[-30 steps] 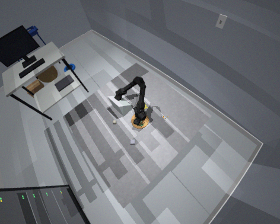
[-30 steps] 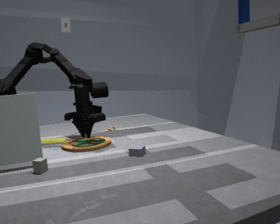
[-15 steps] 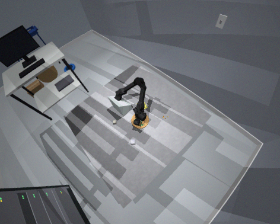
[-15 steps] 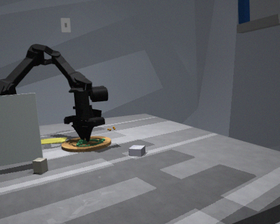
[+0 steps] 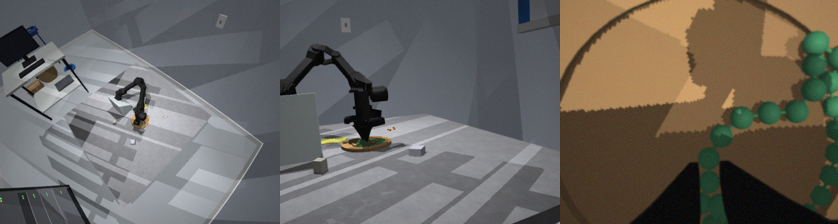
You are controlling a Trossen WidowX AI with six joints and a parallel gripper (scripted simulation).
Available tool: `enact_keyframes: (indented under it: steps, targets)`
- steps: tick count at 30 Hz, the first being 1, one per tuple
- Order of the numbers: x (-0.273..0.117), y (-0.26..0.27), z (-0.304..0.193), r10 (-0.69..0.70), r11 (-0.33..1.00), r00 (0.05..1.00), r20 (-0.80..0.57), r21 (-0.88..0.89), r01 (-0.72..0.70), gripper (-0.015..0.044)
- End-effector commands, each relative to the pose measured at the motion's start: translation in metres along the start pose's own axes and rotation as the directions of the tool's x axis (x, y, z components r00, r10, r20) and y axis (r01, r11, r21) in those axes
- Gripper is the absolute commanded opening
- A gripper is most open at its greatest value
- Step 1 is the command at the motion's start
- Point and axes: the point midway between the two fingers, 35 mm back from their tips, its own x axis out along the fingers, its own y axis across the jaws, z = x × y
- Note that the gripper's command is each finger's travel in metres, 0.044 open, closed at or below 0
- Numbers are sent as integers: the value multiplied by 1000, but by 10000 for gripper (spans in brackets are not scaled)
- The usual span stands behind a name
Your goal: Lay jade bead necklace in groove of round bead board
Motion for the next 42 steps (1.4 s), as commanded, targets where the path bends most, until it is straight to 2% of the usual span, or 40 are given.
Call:
enact_keyframes:
  steps: [1, 21, 42]
  targets:
    - [0, 0, 0, 0, 1000, 1000, 0, 0, 0, 0]
    - [-11, 1, -1, 6, 1000, 1000, -1, 10, -6, 0]
    - [-12, 44, 48, 7, 1000, 1000, 1, 9, -7, 0]
